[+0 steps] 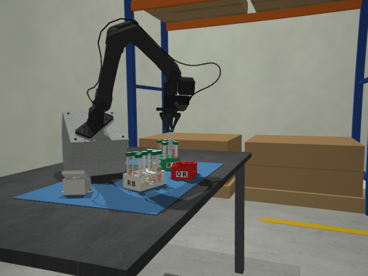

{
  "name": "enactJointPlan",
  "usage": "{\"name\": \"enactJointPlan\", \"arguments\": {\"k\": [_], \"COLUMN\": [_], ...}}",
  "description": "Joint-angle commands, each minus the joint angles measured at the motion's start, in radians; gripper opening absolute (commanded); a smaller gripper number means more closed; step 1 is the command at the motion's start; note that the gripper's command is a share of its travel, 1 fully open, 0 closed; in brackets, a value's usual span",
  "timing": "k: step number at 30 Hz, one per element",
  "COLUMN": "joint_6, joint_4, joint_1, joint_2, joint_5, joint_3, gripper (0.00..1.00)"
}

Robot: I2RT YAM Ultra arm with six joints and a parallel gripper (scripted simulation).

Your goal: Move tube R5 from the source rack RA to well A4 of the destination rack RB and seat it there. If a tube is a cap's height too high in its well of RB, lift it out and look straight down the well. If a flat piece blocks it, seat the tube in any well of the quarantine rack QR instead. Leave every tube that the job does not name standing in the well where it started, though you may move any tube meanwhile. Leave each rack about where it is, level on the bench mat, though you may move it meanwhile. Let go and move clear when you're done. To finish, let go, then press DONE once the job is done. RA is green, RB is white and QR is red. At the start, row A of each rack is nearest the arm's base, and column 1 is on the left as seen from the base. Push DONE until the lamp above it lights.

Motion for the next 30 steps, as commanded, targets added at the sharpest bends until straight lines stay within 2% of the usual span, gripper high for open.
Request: {"name": "enactJointPlan", "arguments": {"k": [1, 6, 19, 21, 23, 30], "joint_6": [-0.009, -0.030, -0.142, -0.204, -0.204, -0.427], "joint_4": [0.021, 0.024, 0.034, 0.031, 0.031, 0.024], "joint_1": [0.007, -0.025, -0.124, -0.109, -0.109, -0.100], "joint_2": [-0.060, -0.094, -0.242, -0.243, -0.243, -0.239], "joint_5": [0.018, 0.017, -0.010, -0.005, -0.005, 0.001], "joint_3": [-0.032, -0.060, -0.162, -0.128, -0.128, -0.126], "gripper": [0.00, 0.00, 0.00, 0.00, 0.00, 0.00]}}
